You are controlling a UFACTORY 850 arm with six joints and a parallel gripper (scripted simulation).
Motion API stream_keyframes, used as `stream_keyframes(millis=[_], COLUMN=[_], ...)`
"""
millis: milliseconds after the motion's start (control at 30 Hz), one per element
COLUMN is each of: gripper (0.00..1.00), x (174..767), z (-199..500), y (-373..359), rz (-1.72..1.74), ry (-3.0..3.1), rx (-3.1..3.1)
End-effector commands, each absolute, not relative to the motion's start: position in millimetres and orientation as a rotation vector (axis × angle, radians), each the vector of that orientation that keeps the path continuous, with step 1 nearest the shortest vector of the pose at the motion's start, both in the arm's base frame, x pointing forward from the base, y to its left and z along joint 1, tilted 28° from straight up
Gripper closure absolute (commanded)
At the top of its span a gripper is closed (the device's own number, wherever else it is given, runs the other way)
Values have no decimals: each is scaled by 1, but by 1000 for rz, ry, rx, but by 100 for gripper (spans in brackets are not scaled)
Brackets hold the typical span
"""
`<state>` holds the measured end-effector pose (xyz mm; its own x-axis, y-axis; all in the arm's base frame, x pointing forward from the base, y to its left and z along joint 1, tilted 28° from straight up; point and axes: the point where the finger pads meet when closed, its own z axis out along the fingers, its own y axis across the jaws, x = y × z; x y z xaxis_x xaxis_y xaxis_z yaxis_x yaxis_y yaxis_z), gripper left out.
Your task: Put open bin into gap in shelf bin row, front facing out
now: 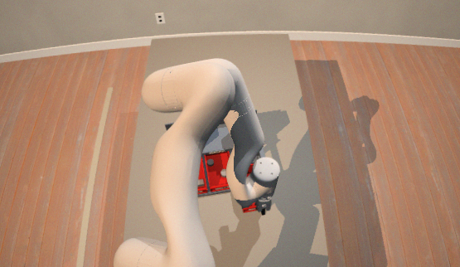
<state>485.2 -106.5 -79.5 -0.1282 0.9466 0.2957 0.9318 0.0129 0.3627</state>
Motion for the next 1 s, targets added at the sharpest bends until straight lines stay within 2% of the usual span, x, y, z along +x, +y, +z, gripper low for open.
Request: stream_keyframes(millis=[0,967], gripper=[100,100], x=[488,502], z=[-78,-73], y=[-107,-107], rz=[749,749], ry=[2213,2213], rx=[2054,2054])
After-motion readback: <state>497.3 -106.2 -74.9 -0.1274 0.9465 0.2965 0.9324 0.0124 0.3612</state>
